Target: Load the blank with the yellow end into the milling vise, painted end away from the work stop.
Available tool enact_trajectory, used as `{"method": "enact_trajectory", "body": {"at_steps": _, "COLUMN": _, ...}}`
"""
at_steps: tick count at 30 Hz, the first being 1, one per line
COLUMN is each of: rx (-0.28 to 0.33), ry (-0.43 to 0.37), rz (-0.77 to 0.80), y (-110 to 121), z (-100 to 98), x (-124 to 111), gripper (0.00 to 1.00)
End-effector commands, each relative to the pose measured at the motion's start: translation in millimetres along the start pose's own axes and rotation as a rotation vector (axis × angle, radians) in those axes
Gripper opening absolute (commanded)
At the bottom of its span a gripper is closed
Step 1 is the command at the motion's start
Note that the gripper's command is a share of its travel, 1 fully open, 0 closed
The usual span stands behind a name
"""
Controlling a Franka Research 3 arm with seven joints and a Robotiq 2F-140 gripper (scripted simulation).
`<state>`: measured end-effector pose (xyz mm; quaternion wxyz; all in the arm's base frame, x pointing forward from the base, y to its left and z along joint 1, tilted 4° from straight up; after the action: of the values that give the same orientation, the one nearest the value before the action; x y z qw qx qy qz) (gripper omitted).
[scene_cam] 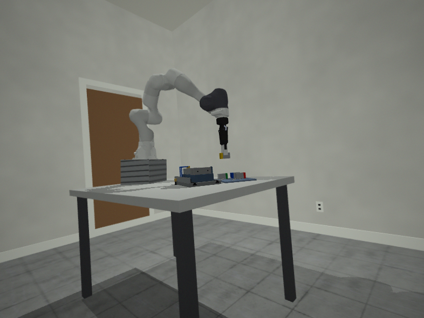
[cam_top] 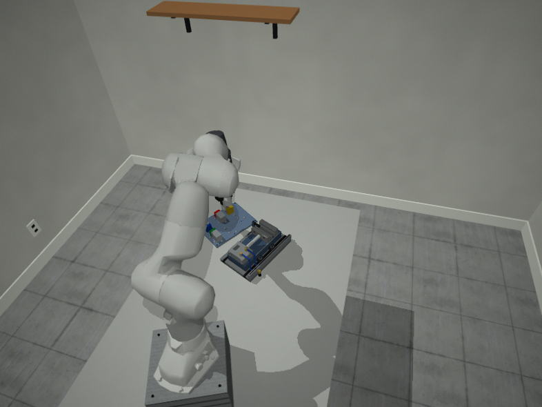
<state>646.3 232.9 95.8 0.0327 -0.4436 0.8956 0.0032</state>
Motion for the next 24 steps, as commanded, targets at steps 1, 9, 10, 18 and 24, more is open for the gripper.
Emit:
{"method": "enact_trajectory", "body": {"at_steps": 1, "rx": 0.000, "ry": -0.001, "rz": -0.003, "y": -0.4, "z": -2.6, "x": 0.0, "gripper": 0.00}}
{"method": "enact_trajectory", "body": {"at_steps": 9, "rx": 0.000, "ry": -0.001, "rz": -0.003, "y": -1.1, "z": 1.2, "x": -0.9, "gripper": 0.00}}
{"method": "enact_trajectory", "body": {"at_steps": 10, "rx": 0.000, "ry": -0.001, "rz": -0.003, "y": -1.1, "z": 1.2, "x": -0.9, "gripper": 0.00}}
{"method": "enact_trajectory", "body": {"at_steps": 18, "rx": 0.000, "ry": -0.001, "rz": -0.003, "y": -1.1, "z": 1.2, "x": -0.9, "gripper": 0.00}}
{"method": "enact_trajectory", "body": {"at_steps": 24, "rx": 0.000, "ry": -0.001, "rz": -0.002, "y": -1.5, "z": 3.6, "x": -1.5, "gripper": 0.00}}
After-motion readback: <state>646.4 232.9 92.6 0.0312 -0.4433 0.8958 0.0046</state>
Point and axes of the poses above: the point where the finger pads meet when closed, its own z axis out along the fingers, its own y axis across the jaws, x = y × z, the point moved 4 cm from there along -z, back along the fingers, and after that the axes turned 12 degrees about z, right-handed, at the moved point
